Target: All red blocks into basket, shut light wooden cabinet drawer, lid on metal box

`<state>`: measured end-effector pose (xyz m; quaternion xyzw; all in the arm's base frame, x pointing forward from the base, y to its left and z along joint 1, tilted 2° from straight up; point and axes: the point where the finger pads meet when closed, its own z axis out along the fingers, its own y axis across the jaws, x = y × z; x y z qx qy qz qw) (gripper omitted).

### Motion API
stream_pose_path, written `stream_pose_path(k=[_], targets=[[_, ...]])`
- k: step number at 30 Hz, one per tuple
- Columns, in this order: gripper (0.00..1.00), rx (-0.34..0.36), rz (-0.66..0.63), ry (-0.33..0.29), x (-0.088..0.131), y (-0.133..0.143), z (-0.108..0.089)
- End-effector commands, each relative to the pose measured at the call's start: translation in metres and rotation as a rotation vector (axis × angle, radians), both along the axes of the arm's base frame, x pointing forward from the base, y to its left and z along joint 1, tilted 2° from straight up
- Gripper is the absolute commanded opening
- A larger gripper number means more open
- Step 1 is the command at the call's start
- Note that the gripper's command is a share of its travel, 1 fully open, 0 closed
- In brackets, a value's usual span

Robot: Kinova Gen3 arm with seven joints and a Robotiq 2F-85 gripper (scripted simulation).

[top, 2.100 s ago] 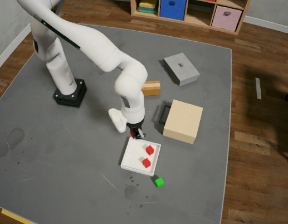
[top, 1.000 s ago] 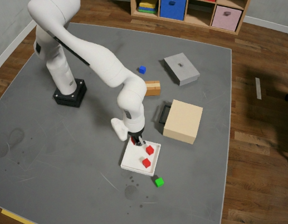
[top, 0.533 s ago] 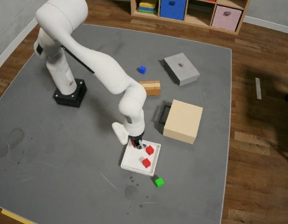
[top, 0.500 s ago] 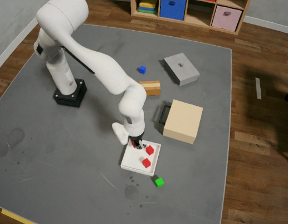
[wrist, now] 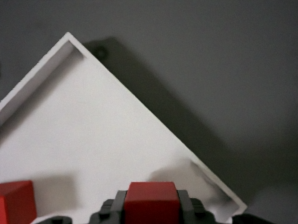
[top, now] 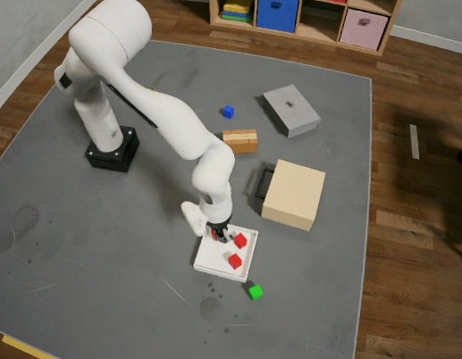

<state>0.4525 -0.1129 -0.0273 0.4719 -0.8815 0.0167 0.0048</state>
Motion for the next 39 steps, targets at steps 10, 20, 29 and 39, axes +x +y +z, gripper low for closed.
stream_pose_path(k=[10,20,29,39], targets=[[0.10,-0.001,0.000,-0.002,0.001,-0.001,-0.011],[0.10,-0.001,0.000,-0.002,0.001,-0.001,-0.015],[0.10,-0.001,0.000,-0.002,0.001,-0.001,-0.015],[0.10,-0.001,0.000,-0.002,0.001,-0.001,-0.015]])
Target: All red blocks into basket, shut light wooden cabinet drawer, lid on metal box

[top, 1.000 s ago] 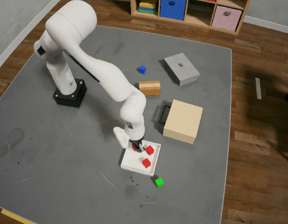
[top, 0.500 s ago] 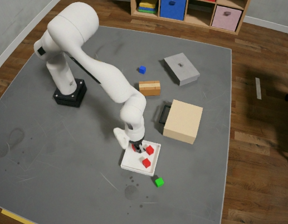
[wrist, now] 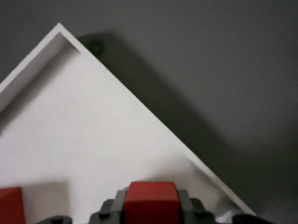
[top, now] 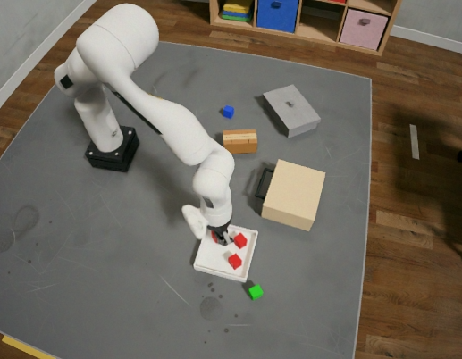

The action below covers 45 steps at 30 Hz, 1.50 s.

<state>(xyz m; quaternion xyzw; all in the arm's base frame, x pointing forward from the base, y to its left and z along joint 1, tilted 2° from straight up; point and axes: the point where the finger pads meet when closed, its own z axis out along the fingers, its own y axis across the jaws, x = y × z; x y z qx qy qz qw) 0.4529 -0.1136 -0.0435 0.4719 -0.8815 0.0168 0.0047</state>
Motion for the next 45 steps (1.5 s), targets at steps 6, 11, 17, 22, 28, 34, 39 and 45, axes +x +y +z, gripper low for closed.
stream_pose_path(k=[6,11,17,22,28,34,39,45], targets=[[0.10,0.000,0.000,-0.002,0.0007,-0.0001,0.0008],[0.10,0.000,0.000,-0.002,0.0007,-0.0001,0.0008],[0.10,0.000,0.000,-0.002,0.0007,-0.0001,0.0008],[0.10,0.000,0.000,-0.002,0.0007,-0.0001,0.0008],[0.51,0.000,0.000,-0.002,0.0007,-0.0001,0.0008],[0.51,0.000,0.000,-0.002,0.0007,-0.0001,0.0008],[0.51,0.000,0.000,-0.002,0.0007,-0.0001,0.0008],[0.51,0.000,0.000,-0.002,0.0007,-0.0001,0.0008]])
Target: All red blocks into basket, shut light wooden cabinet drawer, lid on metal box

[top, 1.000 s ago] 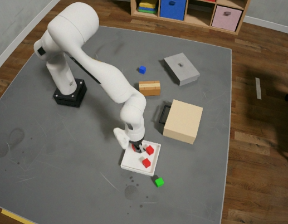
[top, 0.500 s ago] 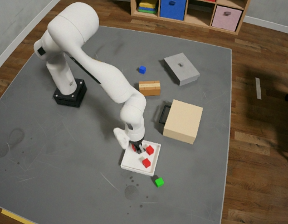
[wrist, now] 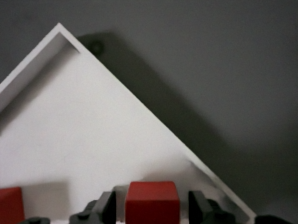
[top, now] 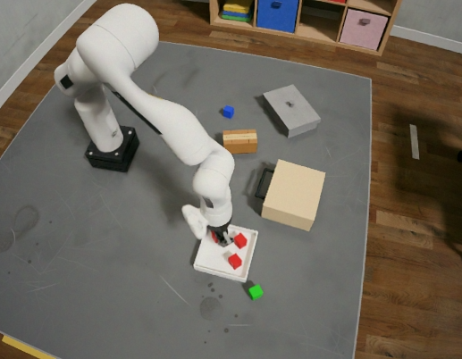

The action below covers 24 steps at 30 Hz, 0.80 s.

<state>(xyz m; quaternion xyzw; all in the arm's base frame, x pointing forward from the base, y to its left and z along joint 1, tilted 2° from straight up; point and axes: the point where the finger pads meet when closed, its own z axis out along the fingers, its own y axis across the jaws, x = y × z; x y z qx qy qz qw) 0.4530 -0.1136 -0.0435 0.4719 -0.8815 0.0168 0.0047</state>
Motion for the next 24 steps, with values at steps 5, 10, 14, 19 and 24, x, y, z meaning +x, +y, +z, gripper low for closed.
stream_pose_path(k=[5,10,14,19,24], targets=[[0.51,0.000,0.000,-0.002,0.0007,-0.0001,0.0008],[0.51,0.000,0.000,-0.002,0.0007,-0.0001,0.0008],[0.51,0.000,0.000,-0.002,0.0007,-0.0001,0.0008],[0.51,0.000,0.000,-0.002,0.0007,-0.0001,0.0013],[0.51,0.000,0.000,-0.002,0.0006,0.0000,0.0042]])
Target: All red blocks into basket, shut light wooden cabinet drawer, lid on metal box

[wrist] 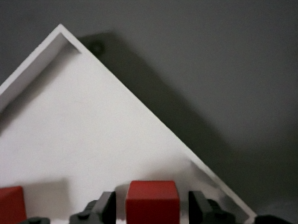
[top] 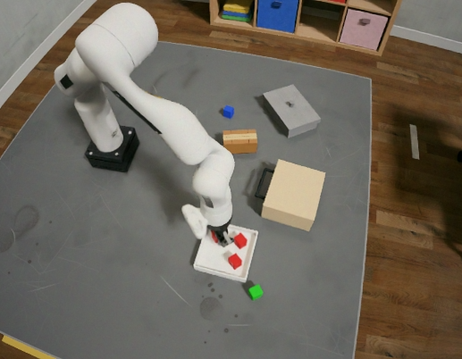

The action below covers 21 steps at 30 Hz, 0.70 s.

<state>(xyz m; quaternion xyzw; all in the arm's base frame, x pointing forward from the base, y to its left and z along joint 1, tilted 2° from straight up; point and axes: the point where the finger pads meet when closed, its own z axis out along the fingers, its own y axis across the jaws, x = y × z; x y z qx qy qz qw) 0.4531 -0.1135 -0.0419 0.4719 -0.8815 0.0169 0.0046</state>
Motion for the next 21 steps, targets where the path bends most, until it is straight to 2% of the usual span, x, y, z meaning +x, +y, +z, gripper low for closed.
stream_pose_path(k=[1,11,13,21], targets=[[0.51,0.000,0.000,-0.002,0.001,0.000,0.004],[0.51,0.000,0.000,-0.002,0.000,0.001,0.031],[0.51,0.000,0.000,-0.002,0.000,0.001,0.031],[0.51,0.000,0.000,-0.002,0.000,0.002,0.068]])
